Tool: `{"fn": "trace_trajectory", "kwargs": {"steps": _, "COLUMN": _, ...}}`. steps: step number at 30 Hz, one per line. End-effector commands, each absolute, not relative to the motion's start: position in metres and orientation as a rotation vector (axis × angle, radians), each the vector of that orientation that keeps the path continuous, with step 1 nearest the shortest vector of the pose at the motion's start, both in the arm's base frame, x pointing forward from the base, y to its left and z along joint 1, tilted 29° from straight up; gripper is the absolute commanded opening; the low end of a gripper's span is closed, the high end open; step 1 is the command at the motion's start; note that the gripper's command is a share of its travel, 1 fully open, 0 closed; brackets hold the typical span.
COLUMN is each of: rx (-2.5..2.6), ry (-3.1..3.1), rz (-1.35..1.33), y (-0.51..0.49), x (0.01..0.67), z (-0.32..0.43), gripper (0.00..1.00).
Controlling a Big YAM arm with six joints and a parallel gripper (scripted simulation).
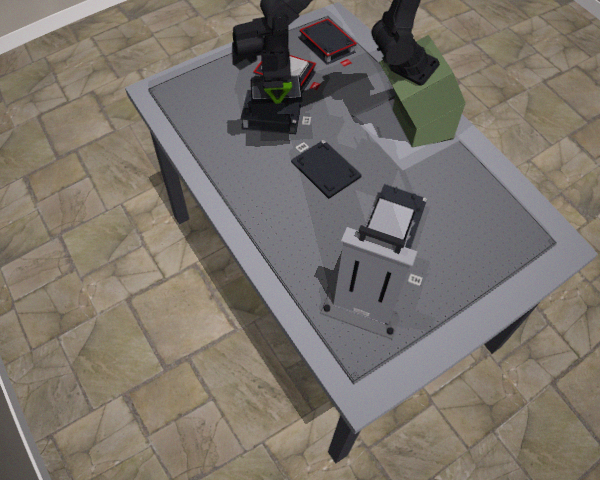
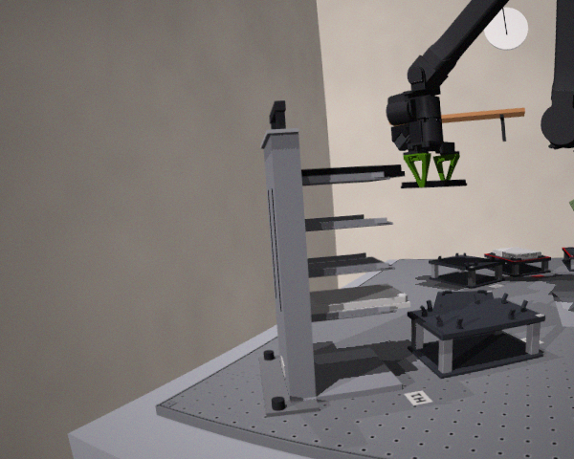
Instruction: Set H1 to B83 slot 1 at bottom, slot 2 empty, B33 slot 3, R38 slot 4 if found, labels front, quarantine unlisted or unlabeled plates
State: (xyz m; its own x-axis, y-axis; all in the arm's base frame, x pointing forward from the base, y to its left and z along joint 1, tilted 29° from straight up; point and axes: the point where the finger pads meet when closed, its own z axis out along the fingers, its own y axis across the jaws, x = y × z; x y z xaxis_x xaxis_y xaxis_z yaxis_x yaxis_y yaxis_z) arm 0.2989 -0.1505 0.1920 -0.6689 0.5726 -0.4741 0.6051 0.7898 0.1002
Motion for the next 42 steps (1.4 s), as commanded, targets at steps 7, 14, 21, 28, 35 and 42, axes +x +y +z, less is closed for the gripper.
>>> {"fn": "trace_trajectory", "kwargs": {"steps": 7, "rx": 0.827, "ry": 2.478, "rz": -0.112, "y": -0.182, "x": 0.3, "z": 0.209, "gripper": 0.86}}
{"fn": "trace_trajectory", "kwargs": {"steps": 14, "rx": 0.972, "ry": 2.416, "rz": -0.075, "y": -0.196, "x": 0.279, "z": 0.205, "gripper": 0.86}}
{"fn": "trace_trajectory", "kwargs": {"steps": 21, "rx": 1.075, "ry": 2.378, "rz": -0.045, "y": -0.208, "x": 0.267, "z": 0.2, "gripper": 0.86}}
{"fn": "trace_trajectory", "kwargs": {"steps": 28, "rx": 1.222, "ry": 2.326, "rz": 0.0, "y": -0.227, "x": 0.253, "z": 0.192, "gripper": 0.86}}
{"fn": "trace_trajectory", "kwargs": {"steps": 35, "rx": 1.321, "ry": 2.277, "rz": 0.03, "y": -0.237, "x": 0.239, "z": 0.186, "gripper": 0.86}}
{"fn": "trace_trajectory", "kwargs": {"steps": 42, "rx": 1.449, "ry": 2.193, "rz": 0.065, "y": -0.257, "x": 0.225, "z": 0.188, "gripper": 0.86}}
